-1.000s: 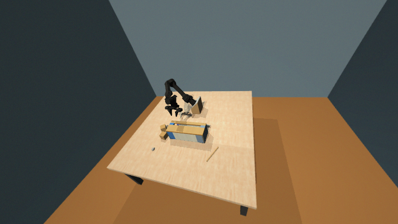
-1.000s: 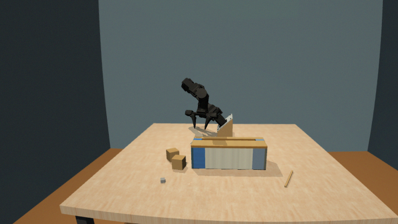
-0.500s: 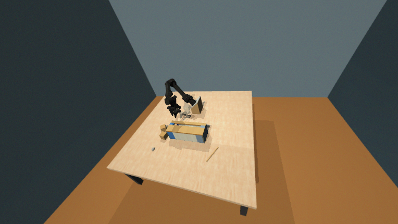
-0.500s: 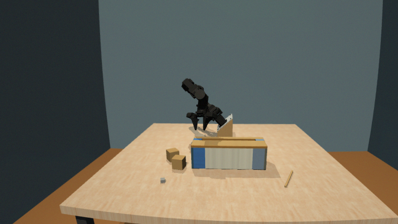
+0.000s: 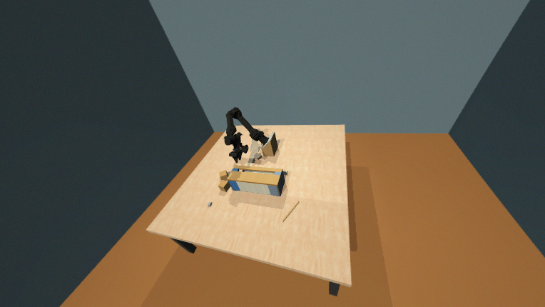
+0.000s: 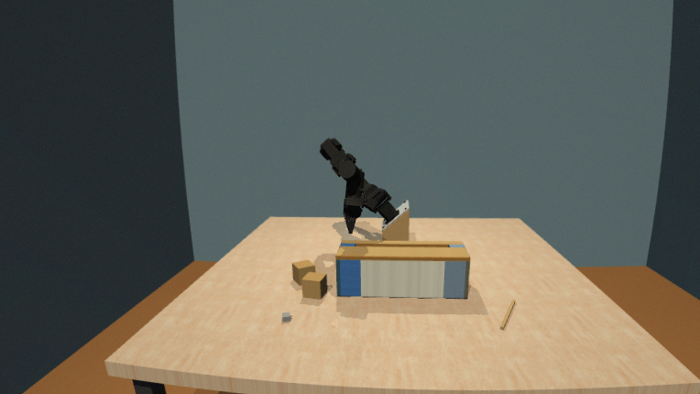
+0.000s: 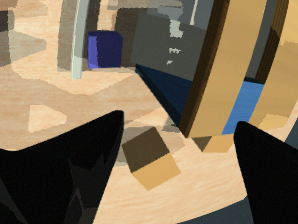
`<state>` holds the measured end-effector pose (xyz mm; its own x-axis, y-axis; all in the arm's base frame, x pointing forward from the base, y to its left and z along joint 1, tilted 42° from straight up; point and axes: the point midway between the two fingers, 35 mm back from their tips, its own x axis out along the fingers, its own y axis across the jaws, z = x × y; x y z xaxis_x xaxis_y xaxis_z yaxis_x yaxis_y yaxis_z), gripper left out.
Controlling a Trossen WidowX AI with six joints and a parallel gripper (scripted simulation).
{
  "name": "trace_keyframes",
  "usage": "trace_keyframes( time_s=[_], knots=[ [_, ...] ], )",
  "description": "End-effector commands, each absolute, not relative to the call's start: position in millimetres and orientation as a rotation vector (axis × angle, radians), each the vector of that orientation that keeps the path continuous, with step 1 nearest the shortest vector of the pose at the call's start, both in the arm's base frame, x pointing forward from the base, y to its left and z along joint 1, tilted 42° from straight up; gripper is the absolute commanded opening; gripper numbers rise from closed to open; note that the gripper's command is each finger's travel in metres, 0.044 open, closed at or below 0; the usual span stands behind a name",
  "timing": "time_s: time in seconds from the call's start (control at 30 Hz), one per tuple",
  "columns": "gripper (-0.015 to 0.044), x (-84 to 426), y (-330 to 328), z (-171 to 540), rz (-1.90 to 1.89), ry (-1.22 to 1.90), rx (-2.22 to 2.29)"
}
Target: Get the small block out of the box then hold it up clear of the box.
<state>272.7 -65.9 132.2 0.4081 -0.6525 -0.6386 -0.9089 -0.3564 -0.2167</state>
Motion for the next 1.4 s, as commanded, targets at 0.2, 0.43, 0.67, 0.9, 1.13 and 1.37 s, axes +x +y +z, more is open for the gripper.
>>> trace_keyframes(
  time_s=[0.2,0.43,0.67,0.9,1.13,1.37],
  knots=[
    [0.0285,267.4,-86.1,109.4,-0.206,1.220,-1.015],
    [0.0285,265.7,-94.7,104.0,-0.441,1.127,-0.646],
    [0.0285,263.4,-101.3,96.2,-0.648,1.015,-0.284],
    [0.0285,260.6,-105.7,89.0,-0.828,0.872,0.081],
    [0.0285,258.4,-109.1,83.6,-0.987,0.700,0.438],
    [0.0285,257.6,-114.9,82.9,-1.137,0.491,0.780]
  ],
)
